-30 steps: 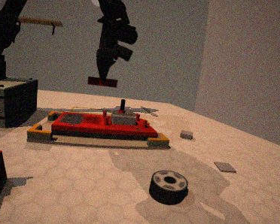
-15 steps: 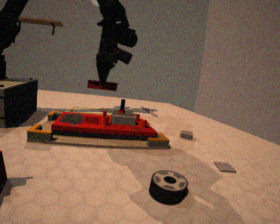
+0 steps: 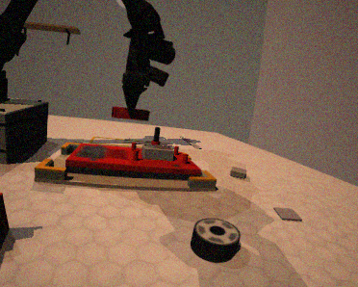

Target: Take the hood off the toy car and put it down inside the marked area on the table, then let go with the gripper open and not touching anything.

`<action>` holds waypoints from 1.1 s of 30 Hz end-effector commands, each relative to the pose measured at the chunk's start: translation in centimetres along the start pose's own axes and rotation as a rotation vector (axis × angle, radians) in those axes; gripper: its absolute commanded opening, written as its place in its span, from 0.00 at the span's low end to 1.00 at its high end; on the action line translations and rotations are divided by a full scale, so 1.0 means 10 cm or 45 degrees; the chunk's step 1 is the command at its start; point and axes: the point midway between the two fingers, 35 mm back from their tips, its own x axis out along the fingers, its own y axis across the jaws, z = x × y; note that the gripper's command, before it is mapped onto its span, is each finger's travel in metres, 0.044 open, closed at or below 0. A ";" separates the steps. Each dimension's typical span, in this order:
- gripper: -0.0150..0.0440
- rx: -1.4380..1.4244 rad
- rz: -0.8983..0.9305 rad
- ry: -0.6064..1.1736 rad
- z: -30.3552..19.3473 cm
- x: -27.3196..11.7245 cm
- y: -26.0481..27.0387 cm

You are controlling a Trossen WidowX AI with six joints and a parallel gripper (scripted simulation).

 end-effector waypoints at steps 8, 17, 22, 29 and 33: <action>0.25 -0.003 -0.005 0.003 -0.01 0.10 -0.01; 0.25 -0.003 -0.005 0.003 -0.01 0.17 -0.01; 0.25 -0.003 -0.005 0.003 -0.01 0.20 -0.01; 0.25 -0.003 -0.005 0.003 -0.02 0.26 -0.01; 0.25 -0.003 -0.005 0.003 -0.02 0.29 -0.01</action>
